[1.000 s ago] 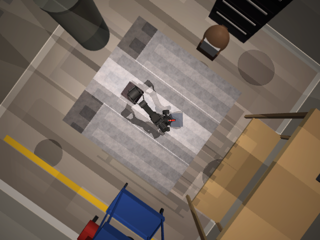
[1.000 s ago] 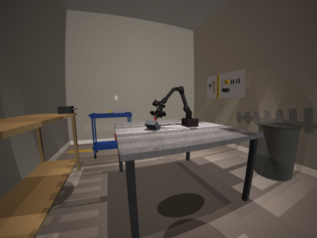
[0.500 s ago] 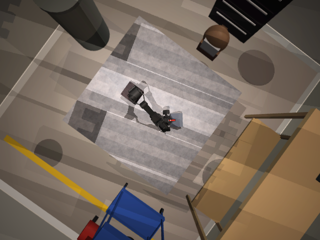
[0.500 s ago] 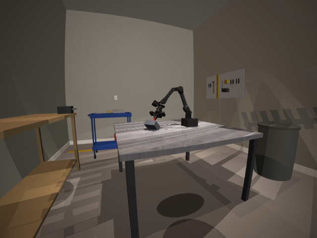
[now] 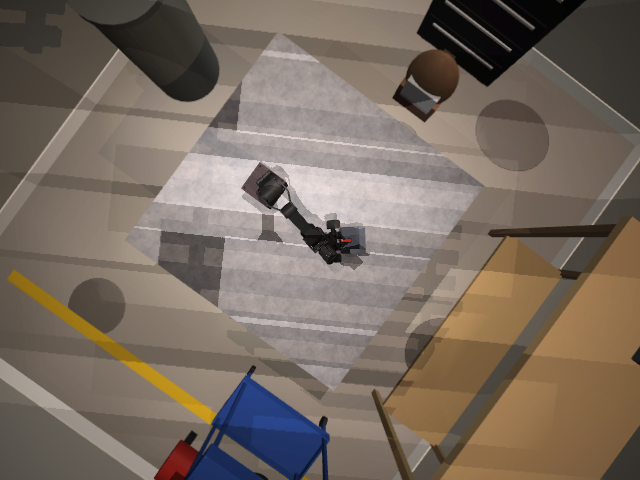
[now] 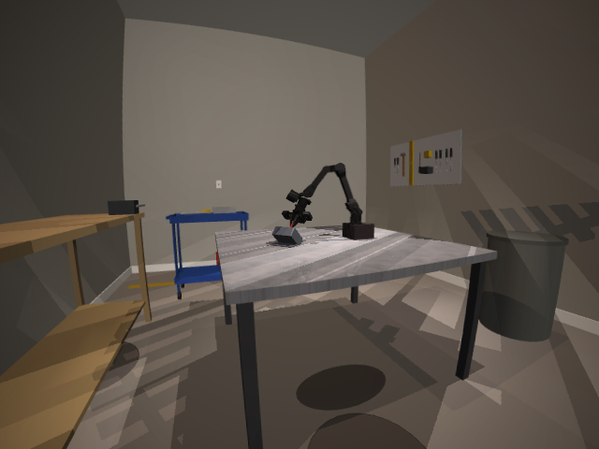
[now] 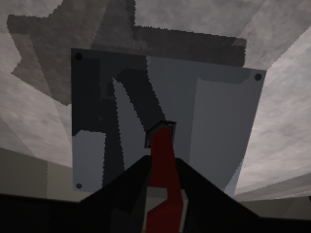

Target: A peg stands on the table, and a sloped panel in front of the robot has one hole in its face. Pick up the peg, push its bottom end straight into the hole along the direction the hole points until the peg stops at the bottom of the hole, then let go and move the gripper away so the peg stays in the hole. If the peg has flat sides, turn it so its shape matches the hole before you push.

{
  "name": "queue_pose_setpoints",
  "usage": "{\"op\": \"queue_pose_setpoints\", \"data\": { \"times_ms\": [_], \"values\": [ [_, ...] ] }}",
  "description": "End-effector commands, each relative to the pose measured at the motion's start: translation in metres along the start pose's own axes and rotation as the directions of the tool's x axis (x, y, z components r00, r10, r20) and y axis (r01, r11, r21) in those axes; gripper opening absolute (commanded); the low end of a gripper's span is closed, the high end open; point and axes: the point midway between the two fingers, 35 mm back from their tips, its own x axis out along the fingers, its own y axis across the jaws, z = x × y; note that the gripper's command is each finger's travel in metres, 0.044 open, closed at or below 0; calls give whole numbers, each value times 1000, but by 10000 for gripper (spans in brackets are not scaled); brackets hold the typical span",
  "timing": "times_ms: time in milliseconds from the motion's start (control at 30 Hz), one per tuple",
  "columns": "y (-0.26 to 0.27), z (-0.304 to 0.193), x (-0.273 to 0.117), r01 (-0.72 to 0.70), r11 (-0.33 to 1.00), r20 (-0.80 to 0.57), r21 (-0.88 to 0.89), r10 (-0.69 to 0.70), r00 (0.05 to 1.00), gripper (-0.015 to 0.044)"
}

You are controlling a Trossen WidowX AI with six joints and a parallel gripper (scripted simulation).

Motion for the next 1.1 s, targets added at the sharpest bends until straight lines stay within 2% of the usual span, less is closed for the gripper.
{"op": "queue_pose_setpoints", "data": {
  "times_ms": [0,1067],
  "values": [
    [1,1,3,-2,1000,4,6,2,1000,0],
    [1,0,19,-2,1000,3,6,2,1000,0]
  ]
}}
